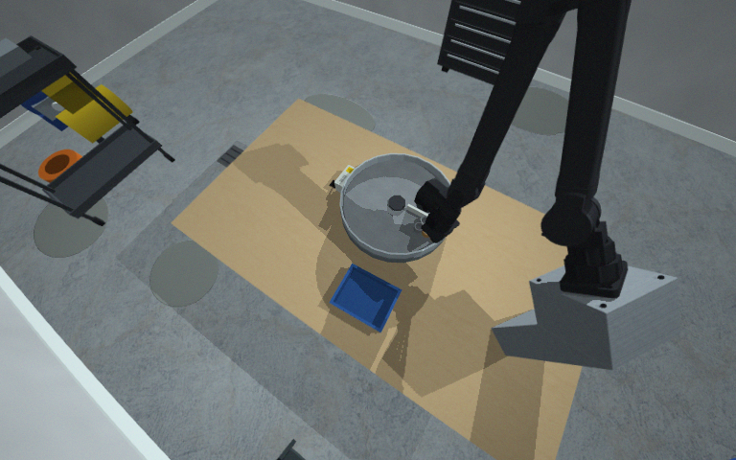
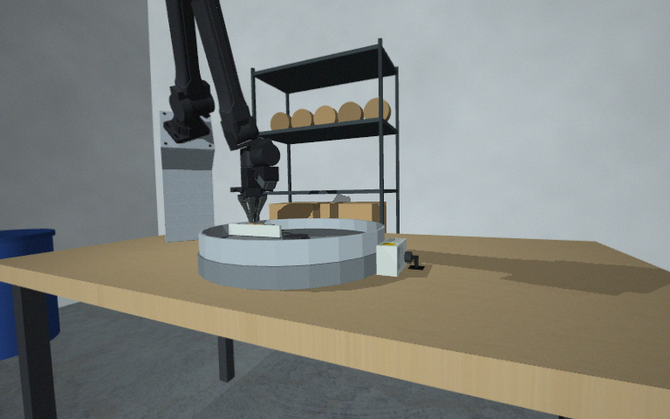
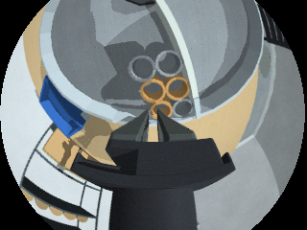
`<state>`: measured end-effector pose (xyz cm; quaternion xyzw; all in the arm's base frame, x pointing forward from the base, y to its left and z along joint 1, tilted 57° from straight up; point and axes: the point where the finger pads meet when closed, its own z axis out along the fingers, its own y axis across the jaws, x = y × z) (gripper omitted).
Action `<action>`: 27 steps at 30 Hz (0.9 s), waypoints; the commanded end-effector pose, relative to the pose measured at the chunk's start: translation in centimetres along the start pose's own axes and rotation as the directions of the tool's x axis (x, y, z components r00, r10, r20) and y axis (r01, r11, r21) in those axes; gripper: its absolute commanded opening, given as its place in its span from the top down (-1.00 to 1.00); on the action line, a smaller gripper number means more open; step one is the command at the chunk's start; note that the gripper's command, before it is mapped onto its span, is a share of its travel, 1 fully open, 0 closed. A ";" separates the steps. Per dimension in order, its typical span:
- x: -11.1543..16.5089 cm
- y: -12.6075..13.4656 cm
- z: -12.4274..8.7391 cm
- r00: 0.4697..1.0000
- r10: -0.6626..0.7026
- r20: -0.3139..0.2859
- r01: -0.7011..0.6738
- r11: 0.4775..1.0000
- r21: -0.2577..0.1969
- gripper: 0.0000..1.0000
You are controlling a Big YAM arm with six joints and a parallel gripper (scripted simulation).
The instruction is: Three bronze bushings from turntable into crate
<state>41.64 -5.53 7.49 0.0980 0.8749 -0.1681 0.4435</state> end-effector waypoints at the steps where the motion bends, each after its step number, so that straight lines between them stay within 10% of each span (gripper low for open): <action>1: -0.4 -0.2 -0.6 1.000 -0.003 0.015 0.003 1.000 -0.003 0.75; 27: -0.5 -0.2 -0.7 1.000 -0.004 0.014 0.004 1.000 -0.004 0.75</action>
